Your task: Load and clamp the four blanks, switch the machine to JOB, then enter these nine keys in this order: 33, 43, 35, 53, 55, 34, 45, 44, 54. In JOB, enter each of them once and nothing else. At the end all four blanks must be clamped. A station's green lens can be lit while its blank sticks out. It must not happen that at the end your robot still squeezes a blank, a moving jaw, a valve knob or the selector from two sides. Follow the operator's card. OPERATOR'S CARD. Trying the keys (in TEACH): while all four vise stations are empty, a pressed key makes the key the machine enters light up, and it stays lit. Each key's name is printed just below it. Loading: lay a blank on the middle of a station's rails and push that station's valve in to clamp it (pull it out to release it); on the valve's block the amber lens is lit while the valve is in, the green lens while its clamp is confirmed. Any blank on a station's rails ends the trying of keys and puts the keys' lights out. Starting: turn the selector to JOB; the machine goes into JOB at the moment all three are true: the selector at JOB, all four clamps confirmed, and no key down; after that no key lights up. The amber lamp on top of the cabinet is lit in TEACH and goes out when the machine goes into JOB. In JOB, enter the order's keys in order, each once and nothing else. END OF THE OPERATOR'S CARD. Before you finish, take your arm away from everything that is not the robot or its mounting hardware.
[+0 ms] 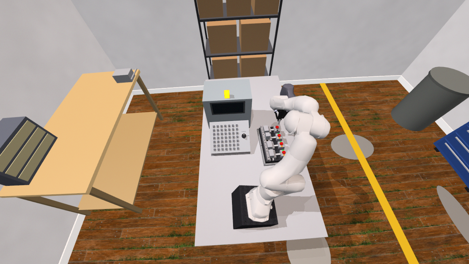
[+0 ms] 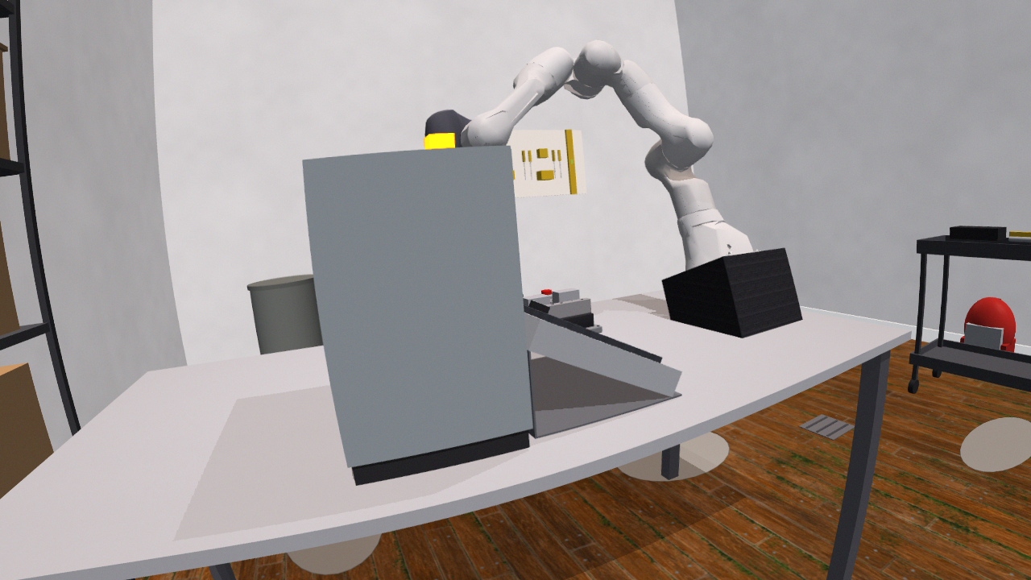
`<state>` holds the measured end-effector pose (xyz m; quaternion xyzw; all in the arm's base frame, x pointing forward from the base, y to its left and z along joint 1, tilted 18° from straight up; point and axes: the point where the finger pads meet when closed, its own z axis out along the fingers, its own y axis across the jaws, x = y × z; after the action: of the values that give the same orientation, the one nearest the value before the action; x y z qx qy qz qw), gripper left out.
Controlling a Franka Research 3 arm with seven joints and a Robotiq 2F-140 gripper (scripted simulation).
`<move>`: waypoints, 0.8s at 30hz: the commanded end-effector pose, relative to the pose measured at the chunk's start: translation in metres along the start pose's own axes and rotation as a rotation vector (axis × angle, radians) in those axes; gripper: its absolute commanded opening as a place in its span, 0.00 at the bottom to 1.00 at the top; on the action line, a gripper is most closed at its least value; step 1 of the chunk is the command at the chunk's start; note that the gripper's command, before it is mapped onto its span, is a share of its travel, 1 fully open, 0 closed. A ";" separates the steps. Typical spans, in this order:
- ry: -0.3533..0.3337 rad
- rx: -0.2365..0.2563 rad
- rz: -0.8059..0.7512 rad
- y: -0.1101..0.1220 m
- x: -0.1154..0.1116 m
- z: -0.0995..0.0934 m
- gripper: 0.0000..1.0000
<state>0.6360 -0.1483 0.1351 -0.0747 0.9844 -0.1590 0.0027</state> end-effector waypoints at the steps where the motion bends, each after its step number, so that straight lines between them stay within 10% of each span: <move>1: -0.011 0.003 0.000 -0.002 -0.003 0.012 0.00; 24: -0.011 0.003 0.000 -0.002 -0.004 0.054 0.00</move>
<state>0.6391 -0.1644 0.0858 -0.0757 0.9844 -0.1589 0.0039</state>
